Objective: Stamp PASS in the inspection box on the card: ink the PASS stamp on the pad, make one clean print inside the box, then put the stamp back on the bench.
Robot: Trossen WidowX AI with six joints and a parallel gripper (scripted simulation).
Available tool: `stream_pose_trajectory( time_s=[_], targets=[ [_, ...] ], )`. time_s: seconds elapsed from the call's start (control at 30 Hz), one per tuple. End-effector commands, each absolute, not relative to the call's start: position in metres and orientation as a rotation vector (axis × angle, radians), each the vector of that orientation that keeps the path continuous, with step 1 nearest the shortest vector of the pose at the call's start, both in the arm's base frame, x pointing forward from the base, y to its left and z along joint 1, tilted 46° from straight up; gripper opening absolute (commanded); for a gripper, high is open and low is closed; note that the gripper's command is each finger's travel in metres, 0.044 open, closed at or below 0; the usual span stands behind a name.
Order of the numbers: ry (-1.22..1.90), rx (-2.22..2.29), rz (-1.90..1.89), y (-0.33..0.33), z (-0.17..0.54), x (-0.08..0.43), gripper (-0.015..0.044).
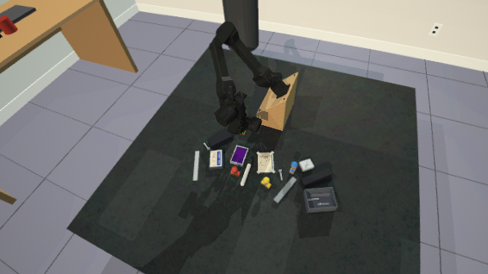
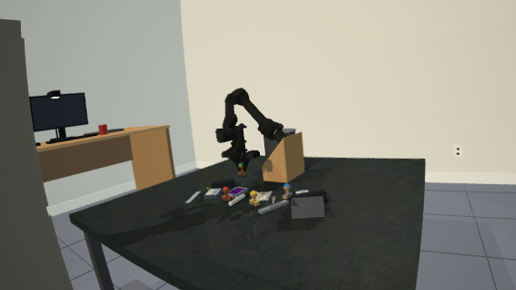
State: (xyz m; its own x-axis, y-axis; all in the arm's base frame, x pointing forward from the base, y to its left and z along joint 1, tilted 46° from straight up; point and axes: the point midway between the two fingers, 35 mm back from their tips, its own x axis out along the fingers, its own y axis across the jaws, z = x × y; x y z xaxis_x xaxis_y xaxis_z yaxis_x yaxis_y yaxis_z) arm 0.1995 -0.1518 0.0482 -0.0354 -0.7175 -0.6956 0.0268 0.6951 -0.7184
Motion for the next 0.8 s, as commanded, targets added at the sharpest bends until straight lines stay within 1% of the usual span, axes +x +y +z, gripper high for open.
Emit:
stream_pose_trajectory(
  time_s=[0.0, 0.6, 0.77],
  targets=[
    [1.496, -0.6, -0.665, -0.151, 0.051, 0.2, 0.0],
    [1.495, -0.602, -0.666, -0.145, 0.057, 0.2, 0.0],
    [1.495, -0.601, -0.665, -0.143, 0.056, 0.216, 0.0]
  ],
)
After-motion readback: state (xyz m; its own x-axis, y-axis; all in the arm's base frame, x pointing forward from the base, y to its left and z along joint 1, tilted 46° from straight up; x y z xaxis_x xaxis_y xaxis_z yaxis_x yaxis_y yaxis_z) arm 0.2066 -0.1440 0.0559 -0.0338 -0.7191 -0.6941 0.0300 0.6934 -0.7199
